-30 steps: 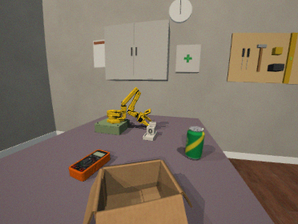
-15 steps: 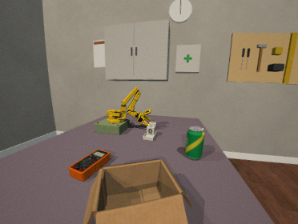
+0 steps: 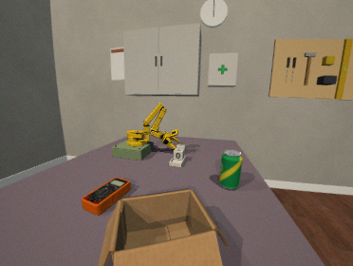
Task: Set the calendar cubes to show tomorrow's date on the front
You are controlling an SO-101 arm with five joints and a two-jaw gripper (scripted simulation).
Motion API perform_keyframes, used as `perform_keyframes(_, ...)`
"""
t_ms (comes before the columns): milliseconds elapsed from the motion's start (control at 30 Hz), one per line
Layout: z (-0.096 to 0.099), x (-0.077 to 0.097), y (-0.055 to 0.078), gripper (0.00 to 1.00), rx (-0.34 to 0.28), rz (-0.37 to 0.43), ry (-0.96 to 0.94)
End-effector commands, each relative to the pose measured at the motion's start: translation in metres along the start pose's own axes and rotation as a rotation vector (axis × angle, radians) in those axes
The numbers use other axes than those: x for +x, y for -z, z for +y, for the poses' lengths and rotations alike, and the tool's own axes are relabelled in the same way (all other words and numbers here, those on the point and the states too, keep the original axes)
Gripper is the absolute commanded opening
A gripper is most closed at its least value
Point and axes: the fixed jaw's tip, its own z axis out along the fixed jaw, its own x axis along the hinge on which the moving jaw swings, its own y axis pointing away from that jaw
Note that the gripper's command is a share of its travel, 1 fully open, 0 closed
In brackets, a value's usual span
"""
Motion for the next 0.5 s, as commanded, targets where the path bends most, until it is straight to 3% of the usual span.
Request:
perform_keyframes(0,0.0165,-0.0212,0.0087,0.35,-0.095,-0.066,-0.177)
perform_keyframes(467,0.0182,-0.0235,0.0096,0.35,-0.108,-0.077,-0.165)
